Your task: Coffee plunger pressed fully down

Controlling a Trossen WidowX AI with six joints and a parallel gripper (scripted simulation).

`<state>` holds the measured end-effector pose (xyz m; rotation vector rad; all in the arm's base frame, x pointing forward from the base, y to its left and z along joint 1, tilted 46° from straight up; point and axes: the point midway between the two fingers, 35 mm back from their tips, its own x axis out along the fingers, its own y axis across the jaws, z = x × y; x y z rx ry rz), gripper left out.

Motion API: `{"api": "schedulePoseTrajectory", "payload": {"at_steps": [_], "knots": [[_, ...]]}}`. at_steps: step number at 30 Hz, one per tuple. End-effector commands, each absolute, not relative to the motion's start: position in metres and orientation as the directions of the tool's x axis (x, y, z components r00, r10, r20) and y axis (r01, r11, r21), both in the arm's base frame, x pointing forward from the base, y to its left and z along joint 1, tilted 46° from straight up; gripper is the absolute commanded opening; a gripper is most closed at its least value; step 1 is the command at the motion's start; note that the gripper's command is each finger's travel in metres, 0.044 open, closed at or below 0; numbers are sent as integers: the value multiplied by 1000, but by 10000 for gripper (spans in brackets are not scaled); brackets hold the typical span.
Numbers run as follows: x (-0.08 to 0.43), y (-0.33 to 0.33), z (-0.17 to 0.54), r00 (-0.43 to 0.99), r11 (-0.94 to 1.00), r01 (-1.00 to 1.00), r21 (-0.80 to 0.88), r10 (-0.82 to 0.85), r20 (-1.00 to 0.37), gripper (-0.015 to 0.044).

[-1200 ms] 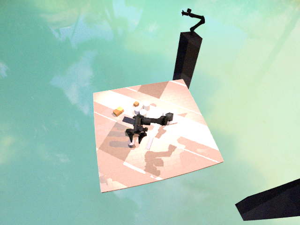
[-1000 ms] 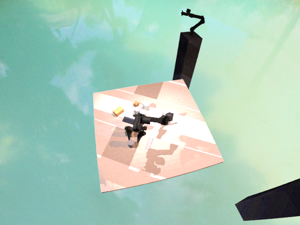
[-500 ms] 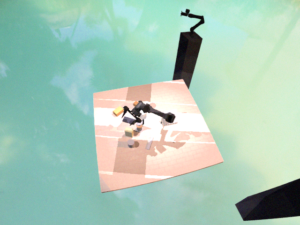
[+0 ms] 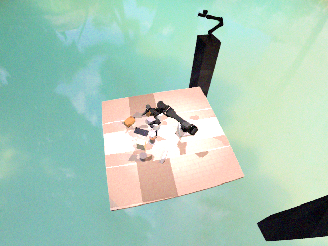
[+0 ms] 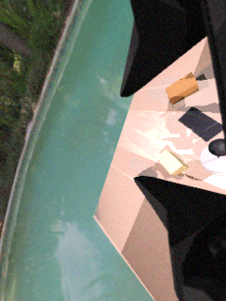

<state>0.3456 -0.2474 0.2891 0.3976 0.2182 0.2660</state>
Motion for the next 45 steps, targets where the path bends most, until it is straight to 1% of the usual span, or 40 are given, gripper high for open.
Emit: {"api": "schedulePoseTrajectory", "payload": {"at_steps": [1,5,7,18,26,45], "knots": [[295,-232,240,927,809,-107,578,292,-237,440],[263,-214,216,918,732,-33,681,292,-269,440],[255,-208,209,915,706,-13,708,293,-276,440],[265,-167,168,916,706,-11,708,292,-277,440],[269,-166,167,915,706,-10,708,292,-278,440],[298,-157,158,915,707,-10,707,292,-278,440]]}}
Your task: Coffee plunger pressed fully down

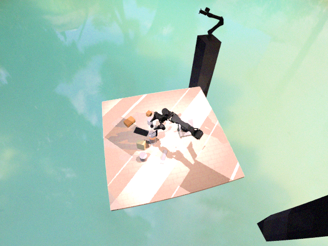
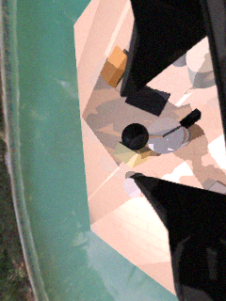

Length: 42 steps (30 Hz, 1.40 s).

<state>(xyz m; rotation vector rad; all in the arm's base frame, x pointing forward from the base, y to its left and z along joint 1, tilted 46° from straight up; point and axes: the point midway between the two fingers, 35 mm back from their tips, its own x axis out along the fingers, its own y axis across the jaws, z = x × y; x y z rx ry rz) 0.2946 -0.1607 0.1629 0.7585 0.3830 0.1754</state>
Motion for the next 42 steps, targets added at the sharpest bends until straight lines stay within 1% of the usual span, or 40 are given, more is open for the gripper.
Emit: {"api": "schedulePoseTrajectory", "payload": {"at_steps": [1,5,16,20,42], "knots": [[299,-157,158,915,707,-11,707,292,-277,440],[303,-155,157,916,706,-12,708,291,-275,440],[303,-155,157,916,706,-12,708,291,-275,151],[303,-155,157,916,706,-12,708,291,-275,127],[309,-143,140,914,708,-9,706,292,-281,127]]}}
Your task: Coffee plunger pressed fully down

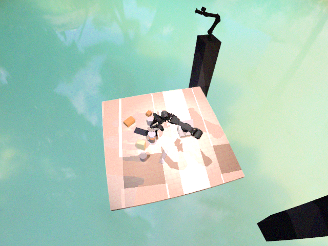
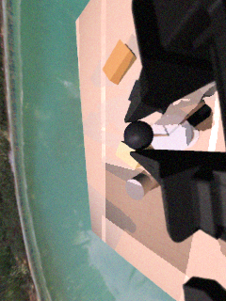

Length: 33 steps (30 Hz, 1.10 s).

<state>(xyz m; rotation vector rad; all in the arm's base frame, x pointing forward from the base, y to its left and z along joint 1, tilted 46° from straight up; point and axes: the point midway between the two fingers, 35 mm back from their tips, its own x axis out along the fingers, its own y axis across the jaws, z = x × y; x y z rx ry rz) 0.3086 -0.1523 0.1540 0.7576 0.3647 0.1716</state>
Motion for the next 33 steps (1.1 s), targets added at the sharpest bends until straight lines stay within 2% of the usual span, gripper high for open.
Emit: {"api": "schedulePoseTrajectory", "payload": {"at_steps": [1,33], "knots": [[310,-142,138,914,708,-9,706,292,-281,127],[323,-107,101,914,708,-9,706,291,-281,127]]}}
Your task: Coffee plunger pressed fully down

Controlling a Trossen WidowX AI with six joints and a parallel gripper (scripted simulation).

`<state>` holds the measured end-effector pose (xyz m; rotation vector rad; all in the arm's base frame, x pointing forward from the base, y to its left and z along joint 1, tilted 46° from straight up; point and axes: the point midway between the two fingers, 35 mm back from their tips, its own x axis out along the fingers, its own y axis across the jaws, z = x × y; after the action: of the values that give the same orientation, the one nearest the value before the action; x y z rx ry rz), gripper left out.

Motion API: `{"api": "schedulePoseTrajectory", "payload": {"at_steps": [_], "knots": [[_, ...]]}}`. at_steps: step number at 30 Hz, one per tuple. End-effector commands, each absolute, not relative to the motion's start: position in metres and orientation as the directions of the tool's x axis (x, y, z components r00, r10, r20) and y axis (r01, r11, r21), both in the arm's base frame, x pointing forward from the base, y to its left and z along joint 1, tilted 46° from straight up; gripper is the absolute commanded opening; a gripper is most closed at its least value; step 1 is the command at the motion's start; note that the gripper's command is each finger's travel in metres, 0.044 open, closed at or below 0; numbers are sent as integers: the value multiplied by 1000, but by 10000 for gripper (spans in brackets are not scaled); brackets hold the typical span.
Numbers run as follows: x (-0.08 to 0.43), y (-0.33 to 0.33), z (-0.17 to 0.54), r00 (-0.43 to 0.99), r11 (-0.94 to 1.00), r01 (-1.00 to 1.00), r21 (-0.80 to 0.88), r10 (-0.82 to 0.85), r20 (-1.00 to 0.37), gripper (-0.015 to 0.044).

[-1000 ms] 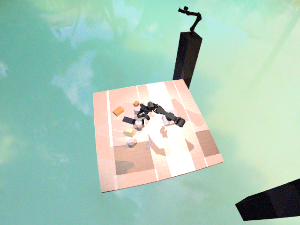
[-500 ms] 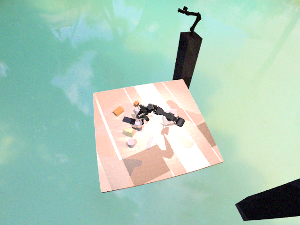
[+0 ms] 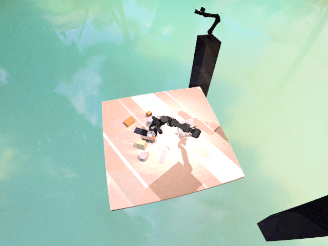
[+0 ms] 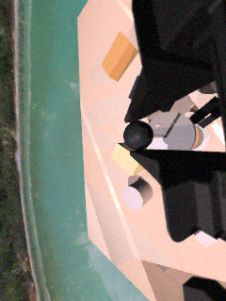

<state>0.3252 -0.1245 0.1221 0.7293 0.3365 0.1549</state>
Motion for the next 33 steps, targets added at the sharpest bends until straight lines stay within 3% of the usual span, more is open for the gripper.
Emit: {"api": "schedulePoseTrajectory", "payload": {"at_steps": [1,33], "knots": [[323,-105,100,915,708,-9,706,291,-281,127],[339,-96,89,917,705,-14,709,291,-271,127]]}}
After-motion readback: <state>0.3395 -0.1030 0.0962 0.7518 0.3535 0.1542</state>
